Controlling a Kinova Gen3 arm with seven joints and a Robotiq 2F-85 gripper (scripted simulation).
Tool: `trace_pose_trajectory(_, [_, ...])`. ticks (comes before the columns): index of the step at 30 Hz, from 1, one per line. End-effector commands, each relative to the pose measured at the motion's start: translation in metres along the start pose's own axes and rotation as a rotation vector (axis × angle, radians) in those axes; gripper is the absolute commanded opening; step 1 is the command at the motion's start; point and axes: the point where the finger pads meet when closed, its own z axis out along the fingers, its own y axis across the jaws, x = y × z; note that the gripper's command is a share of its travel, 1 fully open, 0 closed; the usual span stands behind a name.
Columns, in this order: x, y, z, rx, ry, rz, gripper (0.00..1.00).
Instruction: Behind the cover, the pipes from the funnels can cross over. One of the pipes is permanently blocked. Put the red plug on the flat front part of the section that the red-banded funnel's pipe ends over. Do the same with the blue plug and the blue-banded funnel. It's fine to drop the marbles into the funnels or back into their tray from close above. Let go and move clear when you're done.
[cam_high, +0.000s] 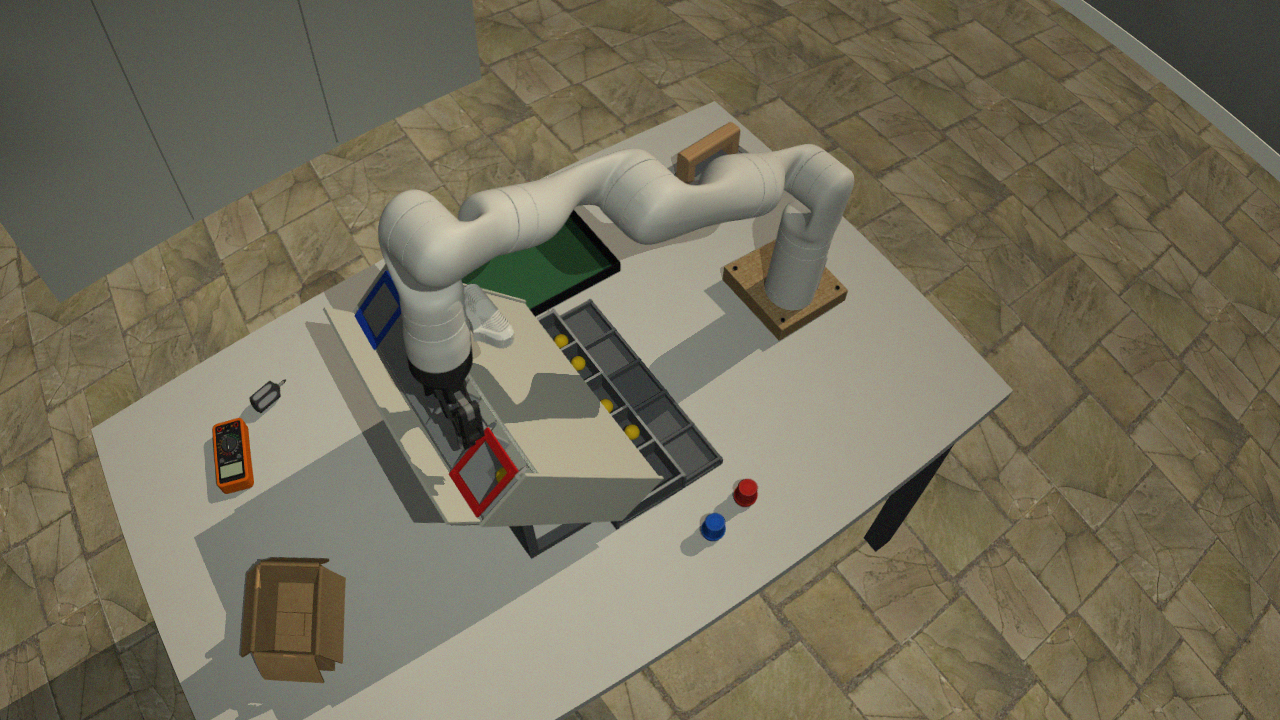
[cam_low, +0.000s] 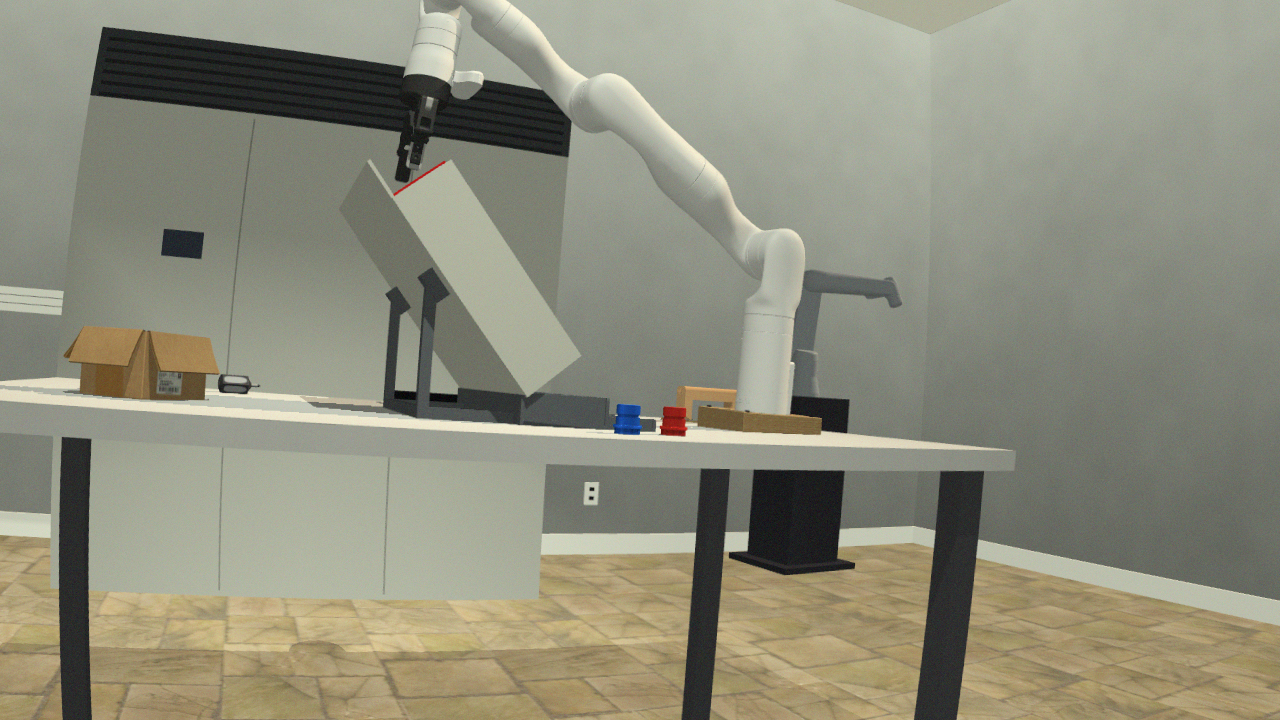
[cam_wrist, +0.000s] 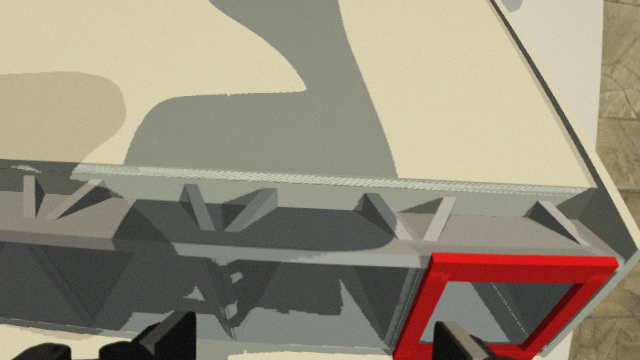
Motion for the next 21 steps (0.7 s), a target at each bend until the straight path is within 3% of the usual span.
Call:
trace_pose_trajectory(1, [0.000,0.000,-0.002,0.000,-0.003,0.000,1.00])
trace_pose_trajectory(15, [0.000,0.000,-0.002,0.000,-0.003,0.000,1.00])
trace_pose_trajectory(16, [-0.002,0.001,-0.030,0.010,0.095,0.010,1.00])
trace_pose_trajectory(21, [-0.002,0.001,-0.030,0.010,0.095,0.010,1.00])
